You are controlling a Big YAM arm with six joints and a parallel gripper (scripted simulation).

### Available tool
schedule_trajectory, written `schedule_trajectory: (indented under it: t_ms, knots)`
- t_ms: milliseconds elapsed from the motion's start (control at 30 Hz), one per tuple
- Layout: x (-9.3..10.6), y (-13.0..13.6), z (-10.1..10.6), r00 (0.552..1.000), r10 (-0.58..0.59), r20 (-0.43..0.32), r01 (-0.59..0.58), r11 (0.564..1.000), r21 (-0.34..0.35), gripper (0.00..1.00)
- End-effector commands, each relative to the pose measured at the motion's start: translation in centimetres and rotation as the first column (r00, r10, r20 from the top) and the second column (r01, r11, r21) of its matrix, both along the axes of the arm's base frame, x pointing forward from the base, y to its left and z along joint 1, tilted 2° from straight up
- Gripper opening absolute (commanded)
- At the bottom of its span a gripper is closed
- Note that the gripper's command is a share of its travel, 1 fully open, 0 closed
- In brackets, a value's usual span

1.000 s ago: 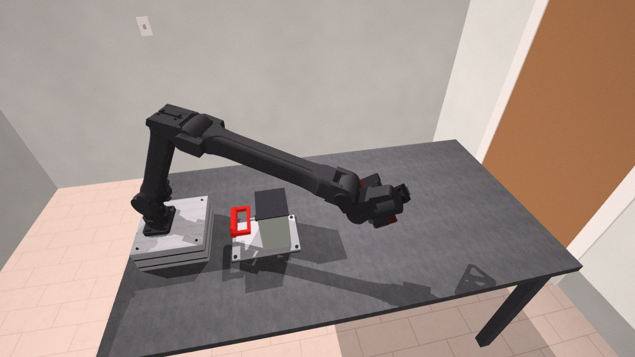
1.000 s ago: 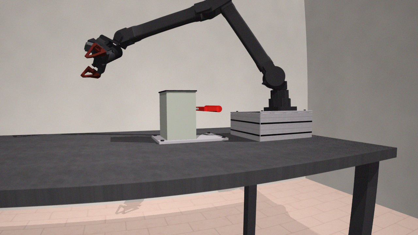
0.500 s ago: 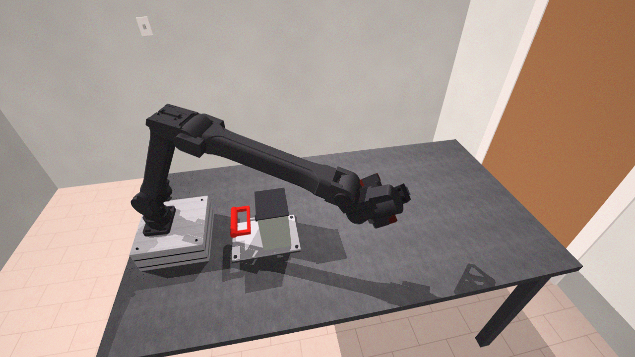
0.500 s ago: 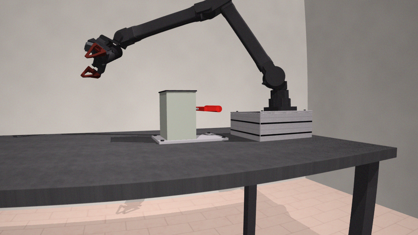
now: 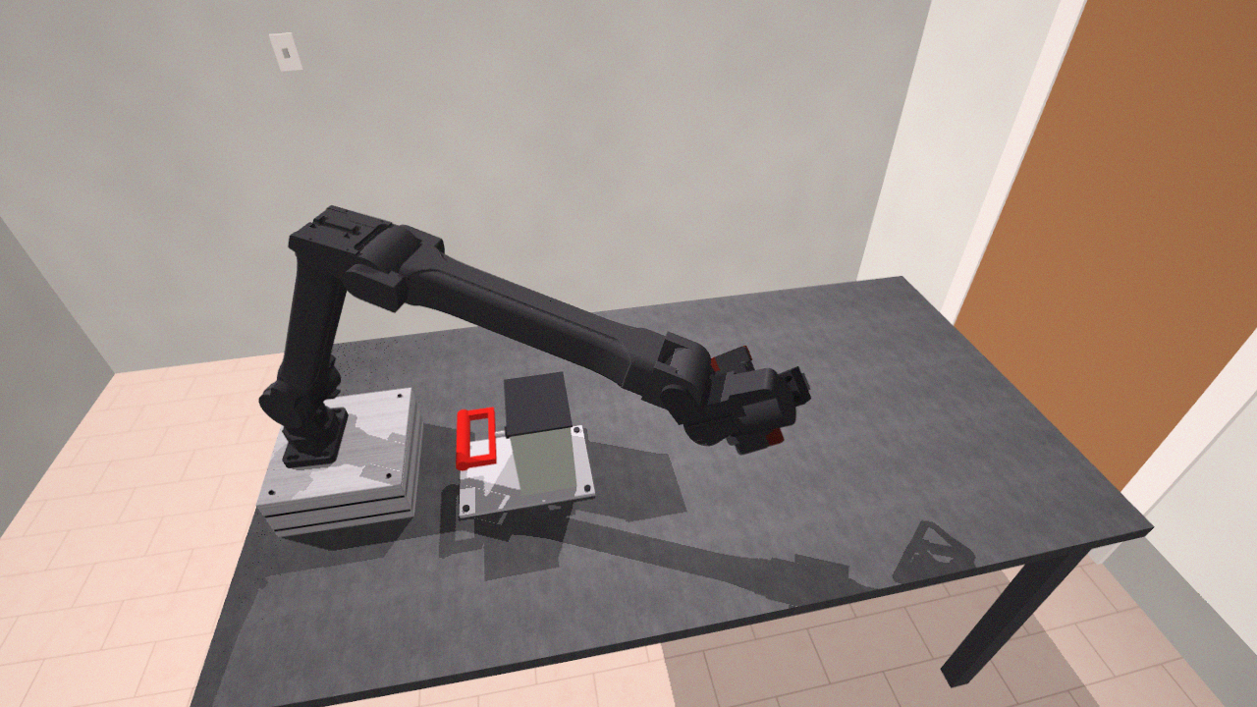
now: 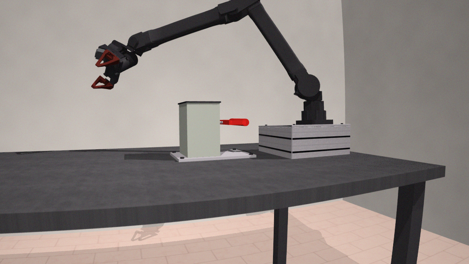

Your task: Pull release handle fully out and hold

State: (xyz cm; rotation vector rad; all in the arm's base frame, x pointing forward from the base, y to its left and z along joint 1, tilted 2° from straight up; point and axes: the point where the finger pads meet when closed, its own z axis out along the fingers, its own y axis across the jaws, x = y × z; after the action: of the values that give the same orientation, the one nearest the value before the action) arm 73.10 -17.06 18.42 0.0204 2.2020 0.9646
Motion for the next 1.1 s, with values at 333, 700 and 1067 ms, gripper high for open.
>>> schedule_trajectory:
  t_ms: [333,700,1067]
  knots:
    - [-1.8,2.6,1.9,0.997,-0.039,-0.072,0.04,0.999,0.013,1.0]
    - [-5.3,6.0,2.1,0.972,-0.105,-0.21,0.113,0.993,0.024,1.0]
    - [-13.1,11.6,1.5,0.872,-0.232,-0.431,0.255,0.967,-0.003,1.0]
